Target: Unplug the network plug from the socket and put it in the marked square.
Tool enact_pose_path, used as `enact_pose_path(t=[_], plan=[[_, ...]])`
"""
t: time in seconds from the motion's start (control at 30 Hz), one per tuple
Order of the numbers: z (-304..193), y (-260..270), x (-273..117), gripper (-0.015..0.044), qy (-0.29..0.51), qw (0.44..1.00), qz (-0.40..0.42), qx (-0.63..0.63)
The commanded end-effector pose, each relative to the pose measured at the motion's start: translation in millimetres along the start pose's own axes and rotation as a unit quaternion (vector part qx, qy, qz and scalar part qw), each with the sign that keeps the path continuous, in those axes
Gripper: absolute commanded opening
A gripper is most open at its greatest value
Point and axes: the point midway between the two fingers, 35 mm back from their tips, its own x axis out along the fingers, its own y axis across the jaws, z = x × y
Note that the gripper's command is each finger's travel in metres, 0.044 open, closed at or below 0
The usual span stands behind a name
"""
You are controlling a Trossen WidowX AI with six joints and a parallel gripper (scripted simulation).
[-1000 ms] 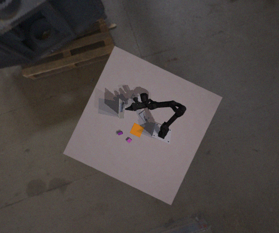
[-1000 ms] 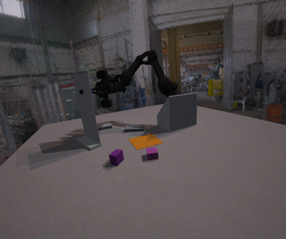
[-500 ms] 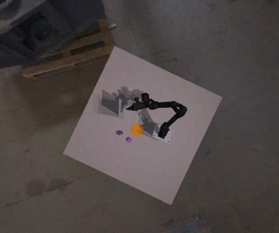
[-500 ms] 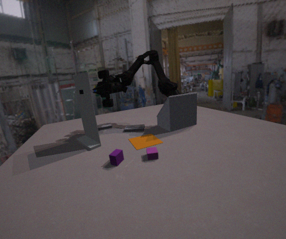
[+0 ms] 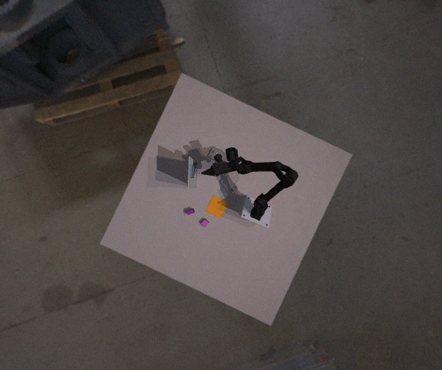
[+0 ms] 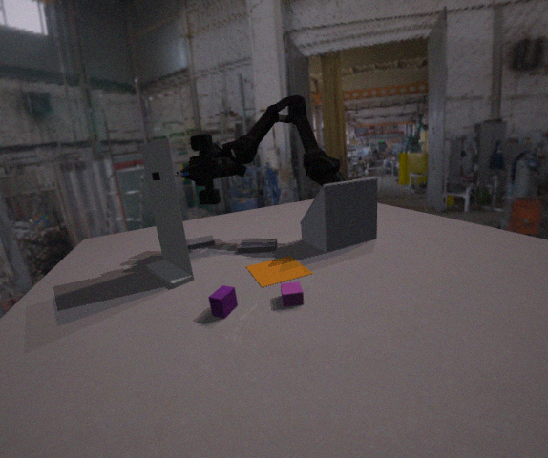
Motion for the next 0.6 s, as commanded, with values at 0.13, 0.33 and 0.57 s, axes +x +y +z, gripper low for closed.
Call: enact_pose_path(t=[0.13, 0.33, 0.57], plan=[[-2, 0, -6, 0.0, 0.001, 1.0, 0.001, -0.001], [-2, 0, -9, 0.0, 0.001, 1.0, 0.001, -0.001], [-3, 0, -14, 0.0, 0.001, 1.0, 0.0, -0.001]])
